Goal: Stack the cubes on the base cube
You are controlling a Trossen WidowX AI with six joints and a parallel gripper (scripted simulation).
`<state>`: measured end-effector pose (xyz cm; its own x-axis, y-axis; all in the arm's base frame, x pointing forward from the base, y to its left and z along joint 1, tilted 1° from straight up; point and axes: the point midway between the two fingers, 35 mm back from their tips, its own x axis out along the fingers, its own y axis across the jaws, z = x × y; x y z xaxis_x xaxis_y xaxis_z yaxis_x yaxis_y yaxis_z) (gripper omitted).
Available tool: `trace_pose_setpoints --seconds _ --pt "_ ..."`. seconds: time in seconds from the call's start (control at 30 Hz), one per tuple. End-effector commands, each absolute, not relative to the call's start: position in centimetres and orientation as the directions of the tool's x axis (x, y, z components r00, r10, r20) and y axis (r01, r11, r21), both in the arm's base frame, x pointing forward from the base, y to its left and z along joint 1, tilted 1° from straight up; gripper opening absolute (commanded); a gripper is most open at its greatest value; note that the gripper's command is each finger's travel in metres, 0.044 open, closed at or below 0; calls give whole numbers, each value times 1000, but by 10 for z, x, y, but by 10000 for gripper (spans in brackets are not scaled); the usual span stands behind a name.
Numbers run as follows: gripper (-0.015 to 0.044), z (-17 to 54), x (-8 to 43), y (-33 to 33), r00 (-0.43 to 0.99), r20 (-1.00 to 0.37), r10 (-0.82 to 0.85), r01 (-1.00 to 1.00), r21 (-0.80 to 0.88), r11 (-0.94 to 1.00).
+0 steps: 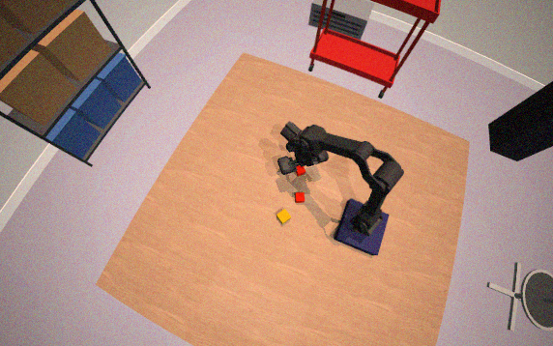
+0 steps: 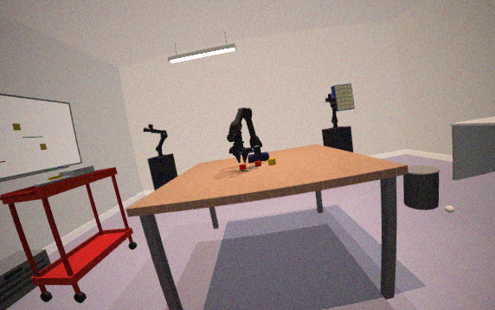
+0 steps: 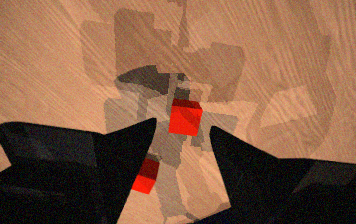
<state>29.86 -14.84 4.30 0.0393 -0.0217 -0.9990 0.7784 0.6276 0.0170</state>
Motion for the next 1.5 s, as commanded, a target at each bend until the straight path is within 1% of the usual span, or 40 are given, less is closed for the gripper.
trace_pose_setpoints --seconds 0.0,0.47,0.67,0.93,1.47 --pt "265 33 297 -149 28 -999 -23 775 7 632" --pt "265 13 297 -149 28 -999 -23 775 7 632" --pt "107 13 297 -149 28 -999 -23 775 7 632" --pt "105 16 300 -155 53 -997 -48 794 13 608" --pt "105 52 303 -154 47 -998 -42 789 11 615"
